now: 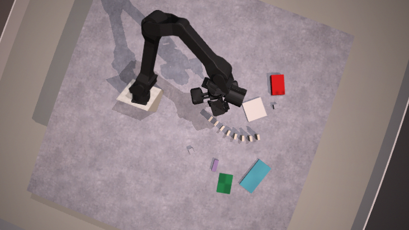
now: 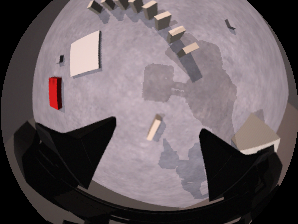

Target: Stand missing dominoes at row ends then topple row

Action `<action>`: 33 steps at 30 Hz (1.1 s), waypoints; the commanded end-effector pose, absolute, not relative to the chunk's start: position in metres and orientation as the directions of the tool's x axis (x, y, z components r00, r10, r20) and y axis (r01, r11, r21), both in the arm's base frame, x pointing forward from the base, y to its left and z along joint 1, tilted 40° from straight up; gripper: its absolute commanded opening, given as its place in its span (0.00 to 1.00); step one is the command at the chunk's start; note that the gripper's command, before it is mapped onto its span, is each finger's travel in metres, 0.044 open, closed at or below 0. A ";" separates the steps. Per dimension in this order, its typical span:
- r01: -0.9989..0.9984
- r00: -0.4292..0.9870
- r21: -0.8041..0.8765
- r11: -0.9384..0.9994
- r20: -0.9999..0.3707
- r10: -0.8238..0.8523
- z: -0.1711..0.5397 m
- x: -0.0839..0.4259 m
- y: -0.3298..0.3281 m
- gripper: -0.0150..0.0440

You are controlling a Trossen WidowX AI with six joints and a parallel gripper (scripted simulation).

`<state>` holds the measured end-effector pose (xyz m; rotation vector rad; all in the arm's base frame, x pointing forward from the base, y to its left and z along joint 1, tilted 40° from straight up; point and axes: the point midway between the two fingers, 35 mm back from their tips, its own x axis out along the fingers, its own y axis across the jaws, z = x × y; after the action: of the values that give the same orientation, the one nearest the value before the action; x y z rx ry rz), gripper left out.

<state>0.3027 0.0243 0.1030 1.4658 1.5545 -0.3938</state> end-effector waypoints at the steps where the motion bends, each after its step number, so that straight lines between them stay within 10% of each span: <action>1: 0.978 0.137 0.207 0.037 -0.761 0.635 0.106 0.286 0.064 1.00; 33: 0.977 0.138 0.208 0.036 -0.757 0.638 0.048 0.299 0.116 1.00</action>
<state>0.3014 0.1138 0.0542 1.6822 1.5758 -0.5681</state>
